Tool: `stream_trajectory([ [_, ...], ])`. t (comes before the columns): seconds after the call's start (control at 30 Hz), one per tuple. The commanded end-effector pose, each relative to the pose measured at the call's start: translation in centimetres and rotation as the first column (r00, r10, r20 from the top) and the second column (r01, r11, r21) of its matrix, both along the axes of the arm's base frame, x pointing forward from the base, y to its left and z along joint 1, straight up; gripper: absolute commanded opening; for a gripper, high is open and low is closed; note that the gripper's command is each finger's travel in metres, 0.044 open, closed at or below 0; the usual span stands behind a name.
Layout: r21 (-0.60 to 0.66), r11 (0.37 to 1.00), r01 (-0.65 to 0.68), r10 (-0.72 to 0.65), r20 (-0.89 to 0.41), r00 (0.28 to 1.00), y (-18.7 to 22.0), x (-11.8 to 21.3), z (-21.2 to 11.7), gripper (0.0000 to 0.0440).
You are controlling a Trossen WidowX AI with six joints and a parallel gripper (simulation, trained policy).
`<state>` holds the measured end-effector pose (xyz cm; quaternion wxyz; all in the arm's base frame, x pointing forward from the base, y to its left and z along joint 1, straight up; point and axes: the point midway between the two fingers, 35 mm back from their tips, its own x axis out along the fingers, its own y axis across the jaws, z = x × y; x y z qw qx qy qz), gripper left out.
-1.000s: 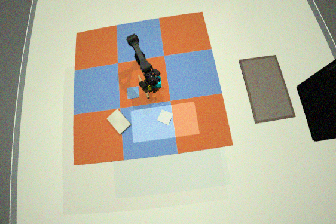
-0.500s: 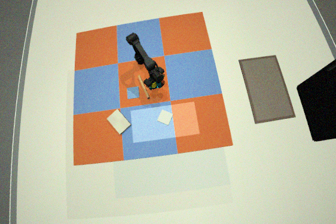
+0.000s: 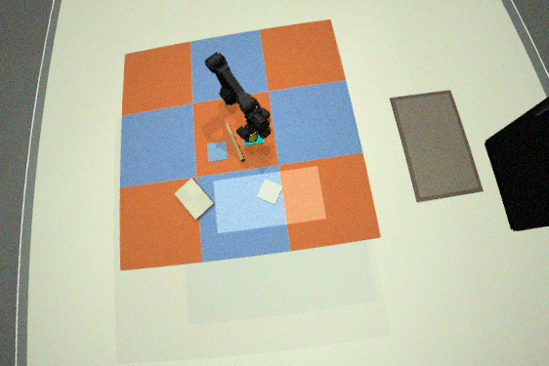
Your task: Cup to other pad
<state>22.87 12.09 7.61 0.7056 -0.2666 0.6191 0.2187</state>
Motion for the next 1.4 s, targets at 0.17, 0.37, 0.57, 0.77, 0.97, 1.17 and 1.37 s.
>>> stream_trajectory([
  [0.17, 0.013, 1.000, 0.021, -0.021, 0.027, 0.999, -0.1, -0.3, -1.0, 0.0056],
  [0.37, 0.057, 0.998, 0.035, -0.039, 0.067, 0.997, 0.2, 0.2, -0.6, 0.0136],
  [0.57, 0.103, 0.994, 0.038, -0.049, 0.101, 0.994, 0.5, 0.5, 0.2, 0.0158],
  [0.77, 0.138, 0.990, 0.042, -0.058, 0.110, 0.992, 0.5, 0.0, 1.1, 0.0179],
  [0.97, 0.173, 0.984, 0.049, -0.072, 0.127, 0.989, 0.4, -0.4, 2.2, 0.0205],
  [1.17, 0.209, 0.976, 0.057, -0.091, 0.154, 0.984, 0.3, -0.6, 3.7, 0.0236],
  [1.37, 0.246, 0.968, 0.059, -0.109, 0.196, 0.974, 0.2, -0.5, 5.7, 0.0283],
])
